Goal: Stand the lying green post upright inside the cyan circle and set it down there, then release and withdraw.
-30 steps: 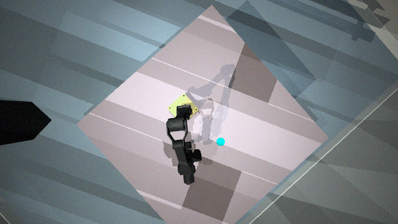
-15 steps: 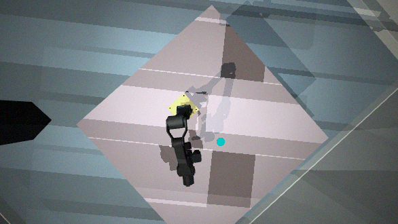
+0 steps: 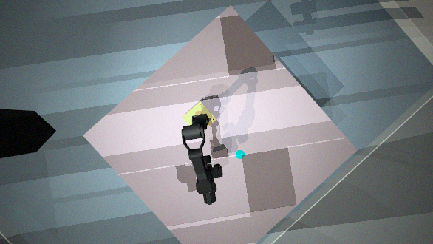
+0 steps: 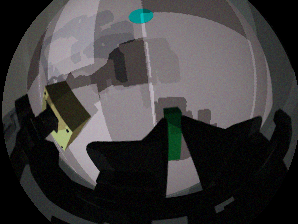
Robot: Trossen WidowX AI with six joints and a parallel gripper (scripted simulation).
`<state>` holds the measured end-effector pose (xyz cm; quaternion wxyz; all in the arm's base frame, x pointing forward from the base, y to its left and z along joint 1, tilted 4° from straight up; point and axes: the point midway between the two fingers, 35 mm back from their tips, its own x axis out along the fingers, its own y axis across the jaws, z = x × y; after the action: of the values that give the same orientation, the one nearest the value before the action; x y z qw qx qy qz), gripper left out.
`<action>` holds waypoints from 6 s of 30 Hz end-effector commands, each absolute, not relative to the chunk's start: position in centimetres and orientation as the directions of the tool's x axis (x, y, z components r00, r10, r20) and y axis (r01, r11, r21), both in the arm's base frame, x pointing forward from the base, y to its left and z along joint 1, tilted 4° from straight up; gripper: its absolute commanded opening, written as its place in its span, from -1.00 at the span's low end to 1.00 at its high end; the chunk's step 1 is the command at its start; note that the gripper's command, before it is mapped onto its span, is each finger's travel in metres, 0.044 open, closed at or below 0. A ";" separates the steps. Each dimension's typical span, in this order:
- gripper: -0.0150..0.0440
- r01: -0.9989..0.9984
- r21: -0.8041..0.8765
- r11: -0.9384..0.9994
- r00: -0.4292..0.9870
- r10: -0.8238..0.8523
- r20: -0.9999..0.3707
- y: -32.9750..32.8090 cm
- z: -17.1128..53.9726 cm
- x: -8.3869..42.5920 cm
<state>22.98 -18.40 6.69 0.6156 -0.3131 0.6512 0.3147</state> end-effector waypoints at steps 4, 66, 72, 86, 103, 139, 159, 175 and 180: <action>-0.42 -0.801 0.027 0.597 -0.047 -0.018 -0.999 -17.2 6.8 24.6; -0.42 -0.880 0.035 0.473 -0.040 -0.002 -0.999 -0.7 7.7 34.4; -0.42 -0.884 0.037 0.466 -0.041 0.000 -0.999 0.4 7.8 34.6; -0.42 -0.892 0.101 0.441 -0.068 0.090 -0.994 0.5 6.9 34.1; -0.42 -0.898 0.170 0.406 -0.092 0.205 -0.975 0.7 5.9 33.6; -0.42 -0.908 0.263 0.326 -0.099 0.443 -0.891 1.1 4.6 32.7; -0.42 -0.915 0.282 0.289 -0.075 0.565 -0.822 1.3 4.2 32.4; -0.42 -0.921 0.283 0.267 -0.043 0.653 -0.756 1.3 4.1 32.2; -0.42 -0.924 0.280 0.262 -0.030 0.679 -0.734 1.3 4.1 32.2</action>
<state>32.40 1.20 4.41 0.6782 -0.1586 0.4178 0.5834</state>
